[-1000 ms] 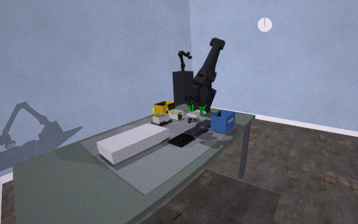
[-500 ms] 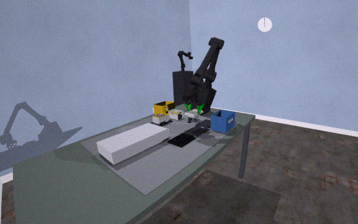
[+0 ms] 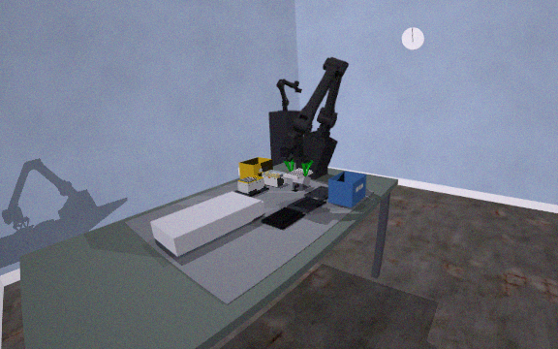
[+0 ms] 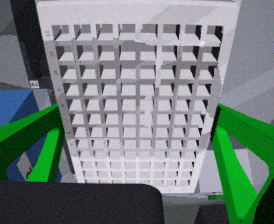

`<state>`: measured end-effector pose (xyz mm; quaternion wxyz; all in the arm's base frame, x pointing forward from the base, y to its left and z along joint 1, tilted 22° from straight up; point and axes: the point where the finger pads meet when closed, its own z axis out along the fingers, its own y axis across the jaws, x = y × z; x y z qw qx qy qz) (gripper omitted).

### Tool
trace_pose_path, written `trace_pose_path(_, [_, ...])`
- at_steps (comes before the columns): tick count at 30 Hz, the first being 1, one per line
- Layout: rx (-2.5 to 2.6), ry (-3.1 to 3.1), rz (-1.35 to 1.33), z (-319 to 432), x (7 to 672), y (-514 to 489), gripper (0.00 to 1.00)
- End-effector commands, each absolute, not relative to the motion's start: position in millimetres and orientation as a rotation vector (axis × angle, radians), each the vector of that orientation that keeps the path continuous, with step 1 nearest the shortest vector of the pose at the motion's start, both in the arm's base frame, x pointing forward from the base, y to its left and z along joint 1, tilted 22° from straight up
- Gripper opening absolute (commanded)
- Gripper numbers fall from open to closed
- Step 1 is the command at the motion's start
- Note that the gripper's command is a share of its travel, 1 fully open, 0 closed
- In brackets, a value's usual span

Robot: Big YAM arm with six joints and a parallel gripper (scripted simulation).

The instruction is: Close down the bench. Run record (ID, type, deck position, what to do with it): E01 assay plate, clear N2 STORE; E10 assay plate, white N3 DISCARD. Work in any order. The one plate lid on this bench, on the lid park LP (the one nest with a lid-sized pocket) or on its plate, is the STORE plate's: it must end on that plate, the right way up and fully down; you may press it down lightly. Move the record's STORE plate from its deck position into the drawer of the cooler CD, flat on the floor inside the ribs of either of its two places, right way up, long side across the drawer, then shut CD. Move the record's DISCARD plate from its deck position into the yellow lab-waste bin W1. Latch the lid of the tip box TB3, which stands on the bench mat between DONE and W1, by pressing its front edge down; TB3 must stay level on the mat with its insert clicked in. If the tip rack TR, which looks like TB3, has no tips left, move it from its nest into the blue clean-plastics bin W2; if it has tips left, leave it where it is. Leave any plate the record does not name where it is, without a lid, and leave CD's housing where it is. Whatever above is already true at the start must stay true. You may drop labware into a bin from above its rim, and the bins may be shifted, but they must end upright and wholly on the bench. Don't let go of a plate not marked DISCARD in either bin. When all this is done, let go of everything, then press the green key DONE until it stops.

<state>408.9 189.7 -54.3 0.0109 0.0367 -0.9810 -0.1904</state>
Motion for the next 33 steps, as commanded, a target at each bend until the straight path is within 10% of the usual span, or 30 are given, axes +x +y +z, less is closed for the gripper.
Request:
trace_pose_path(1, [0.136,-3.112,-0.632,-39.1,422.0,180.5,0.00])
trace_pose_path(33, [0.128,-3.090,-0.612,-76.1,400.7,112.2,0.00])
